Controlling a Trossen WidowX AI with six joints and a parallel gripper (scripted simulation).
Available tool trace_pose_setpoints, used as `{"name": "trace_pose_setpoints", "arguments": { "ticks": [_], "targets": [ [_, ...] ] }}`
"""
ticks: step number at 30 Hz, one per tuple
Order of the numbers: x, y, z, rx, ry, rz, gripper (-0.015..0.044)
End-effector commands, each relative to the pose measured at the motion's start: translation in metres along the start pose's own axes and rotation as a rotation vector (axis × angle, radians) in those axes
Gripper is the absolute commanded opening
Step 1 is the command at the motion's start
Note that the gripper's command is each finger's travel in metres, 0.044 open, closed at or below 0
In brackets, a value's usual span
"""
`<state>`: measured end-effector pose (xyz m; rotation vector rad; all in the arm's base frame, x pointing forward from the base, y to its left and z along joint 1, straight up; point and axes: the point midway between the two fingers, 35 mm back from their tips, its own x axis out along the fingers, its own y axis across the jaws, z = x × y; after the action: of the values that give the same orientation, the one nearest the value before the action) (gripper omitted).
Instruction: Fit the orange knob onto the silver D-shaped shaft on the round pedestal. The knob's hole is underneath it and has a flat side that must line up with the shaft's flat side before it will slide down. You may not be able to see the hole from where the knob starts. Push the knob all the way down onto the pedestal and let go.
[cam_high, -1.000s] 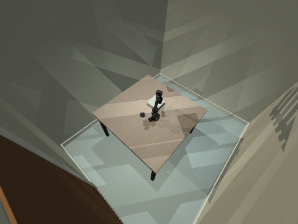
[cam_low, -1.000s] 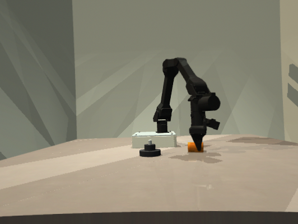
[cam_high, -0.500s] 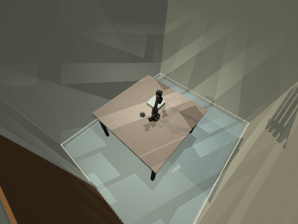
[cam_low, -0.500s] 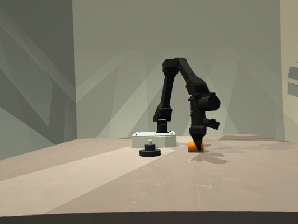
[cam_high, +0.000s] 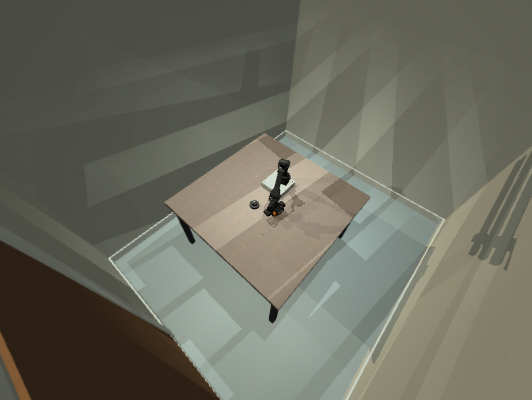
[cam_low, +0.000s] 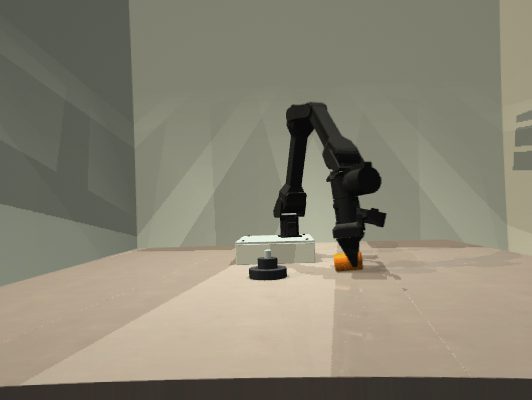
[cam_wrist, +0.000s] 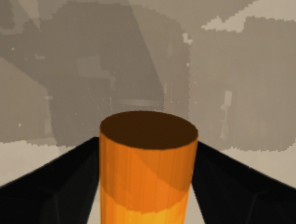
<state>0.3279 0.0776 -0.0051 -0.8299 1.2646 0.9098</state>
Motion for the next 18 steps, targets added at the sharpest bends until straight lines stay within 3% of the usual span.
{"name": "trace_pose_setpoints", "arguments": {
  "ticks": [1, 18],
  "targets": [
    [-0.004, 0.000, -0.004, -0.005, -0.076, -0.002, 0.0179],
    [-0.013, 0.000, -0.020, -0.006, -0.364, -0.004, 0.0179]
  ]
}}
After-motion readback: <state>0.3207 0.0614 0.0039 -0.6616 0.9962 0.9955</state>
